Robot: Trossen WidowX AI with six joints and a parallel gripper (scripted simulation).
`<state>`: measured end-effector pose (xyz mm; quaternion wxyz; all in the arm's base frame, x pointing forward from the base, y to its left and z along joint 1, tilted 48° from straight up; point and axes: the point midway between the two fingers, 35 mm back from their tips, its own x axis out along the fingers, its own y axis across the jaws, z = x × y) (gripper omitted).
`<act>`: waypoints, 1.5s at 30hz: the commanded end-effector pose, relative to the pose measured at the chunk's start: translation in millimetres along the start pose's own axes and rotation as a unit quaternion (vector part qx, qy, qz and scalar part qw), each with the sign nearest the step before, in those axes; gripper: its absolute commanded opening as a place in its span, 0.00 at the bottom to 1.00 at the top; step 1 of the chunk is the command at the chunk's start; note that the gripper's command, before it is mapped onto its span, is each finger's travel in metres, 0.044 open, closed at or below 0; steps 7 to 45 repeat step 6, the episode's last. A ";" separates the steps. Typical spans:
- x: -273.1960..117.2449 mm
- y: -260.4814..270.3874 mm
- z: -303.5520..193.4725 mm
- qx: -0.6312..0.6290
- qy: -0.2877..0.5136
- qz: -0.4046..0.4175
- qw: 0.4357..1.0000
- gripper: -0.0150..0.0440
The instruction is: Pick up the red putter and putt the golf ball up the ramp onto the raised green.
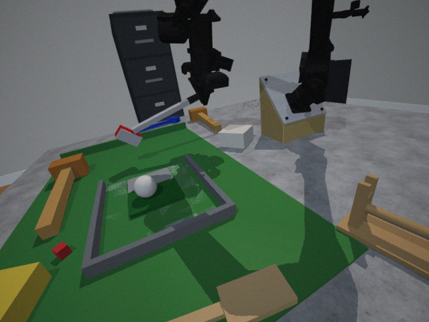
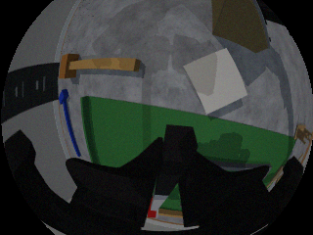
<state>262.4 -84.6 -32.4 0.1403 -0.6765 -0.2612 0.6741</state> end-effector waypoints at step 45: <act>0.2 0.6 -0.3 0.001 0.001 0.001 1.000 0.25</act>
